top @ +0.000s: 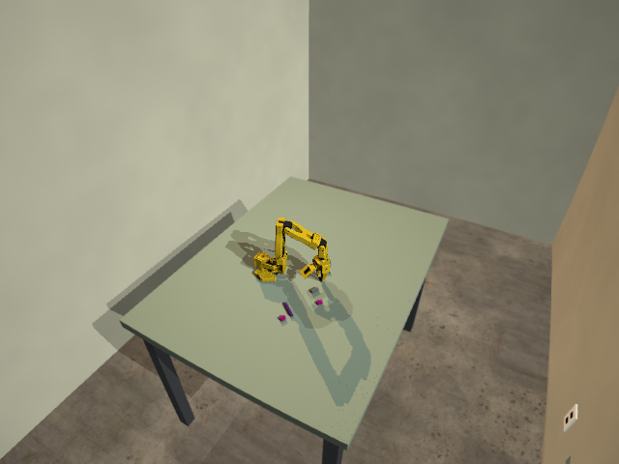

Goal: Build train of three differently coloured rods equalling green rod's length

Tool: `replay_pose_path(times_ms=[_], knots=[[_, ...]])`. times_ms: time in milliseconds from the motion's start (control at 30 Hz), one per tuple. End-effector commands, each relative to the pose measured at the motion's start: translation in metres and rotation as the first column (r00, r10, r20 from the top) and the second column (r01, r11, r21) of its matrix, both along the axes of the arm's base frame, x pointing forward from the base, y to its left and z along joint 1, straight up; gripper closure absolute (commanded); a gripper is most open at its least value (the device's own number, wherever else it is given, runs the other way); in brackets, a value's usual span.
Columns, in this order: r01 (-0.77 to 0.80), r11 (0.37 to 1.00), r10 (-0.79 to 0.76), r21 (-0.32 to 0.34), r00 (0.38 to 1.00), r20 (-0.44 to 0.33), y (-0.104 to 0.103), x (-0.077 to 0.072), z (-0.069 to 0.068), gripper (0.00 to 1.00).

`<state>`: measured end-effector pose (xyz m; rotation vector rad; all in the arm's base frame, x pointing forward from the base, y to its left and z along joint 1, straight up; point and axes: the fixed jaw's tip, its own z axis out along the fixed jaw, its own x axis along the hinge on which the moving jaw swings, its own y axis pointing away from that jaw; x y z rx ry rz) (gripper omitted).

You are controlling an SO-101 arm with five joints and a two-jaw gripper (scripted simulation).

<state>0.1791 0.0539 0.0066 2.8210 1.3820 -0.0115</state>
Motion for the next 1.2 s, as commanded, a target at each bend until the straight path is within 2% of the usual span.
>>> replay_pose_path(times_ms=[0,833,1167], knots=[[-0.01,1.0,0.008,0.023,0.998,0.064,0.0042,0.0089,0.0099,0.83],[-0.01,1.0,0.008,0.023,0.998,0.064,0.0042,0.0089,0.0099,0.98],[-0.01,1.0,0.008,0.023,0.998,0.064,0.0042,0.0089,0.0099,1.0]])
